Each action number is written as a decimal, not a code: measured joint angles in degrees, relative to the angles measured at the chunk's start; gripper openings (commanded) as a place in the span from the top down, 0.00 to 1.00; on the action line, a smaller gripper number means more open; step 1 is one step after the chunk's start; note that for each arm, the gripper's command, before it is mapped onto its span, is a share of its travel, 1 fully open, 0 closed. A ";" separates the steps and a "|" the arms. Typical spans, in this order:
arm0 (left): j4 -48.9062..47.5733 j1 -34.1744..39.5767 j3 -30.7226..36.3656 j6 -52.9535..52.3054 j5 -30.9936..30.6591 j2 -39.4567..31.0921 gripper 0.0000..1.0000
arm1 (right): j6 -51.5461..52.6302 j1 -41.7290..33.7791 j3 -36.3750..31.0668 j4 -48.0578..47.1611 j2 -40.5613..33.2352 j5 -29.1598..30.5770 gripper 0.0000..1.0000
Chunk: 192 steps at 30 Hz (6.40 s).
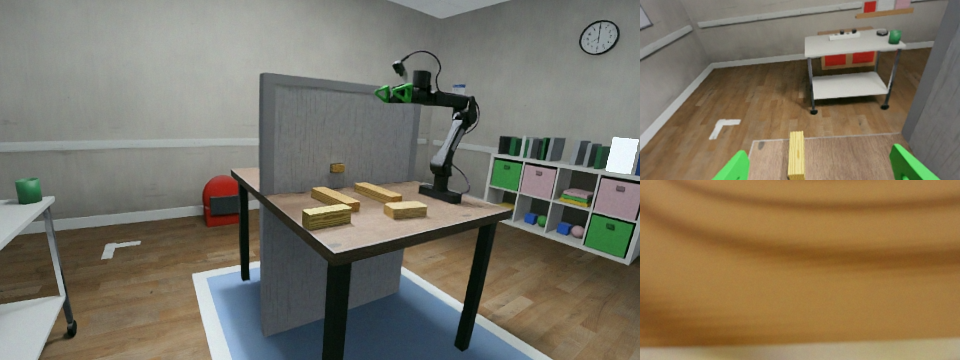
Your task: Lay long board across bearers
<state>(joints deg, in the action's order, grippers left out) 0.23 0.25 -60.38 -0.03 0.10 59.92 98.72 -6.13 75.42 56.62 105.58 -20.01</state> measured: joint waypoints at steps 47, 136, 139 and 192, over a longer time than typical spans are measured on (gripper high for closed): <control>0.00 0.00 0.00 0.00 0.00 0.00 0.00 | 10.91 -10.71 2.84 -3.13 2.38 0.92 1.00; 0.00 0.00 0.00 0.00 0.00 0.00 0.00 | 15.28 -14.05 3.63 -5.70 3.82 1.64 1.00; 0.00 0.00 0.00 0.00 0.00 0.00 0.00 | 15.34 -14.12 3.52 -5.79 3.87 1.66 1.00; 0.00 0.00 0.00 0.00 0.00 0.00 0.00 | 14.82 -14.19 4.74 -4.74 4.33 1.38 0.22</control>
<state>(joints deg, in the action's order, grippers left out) 0.23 0.25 -60.38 -0.03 0.10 59.92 113.54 -20.32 80.16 51.88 109.91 -18.63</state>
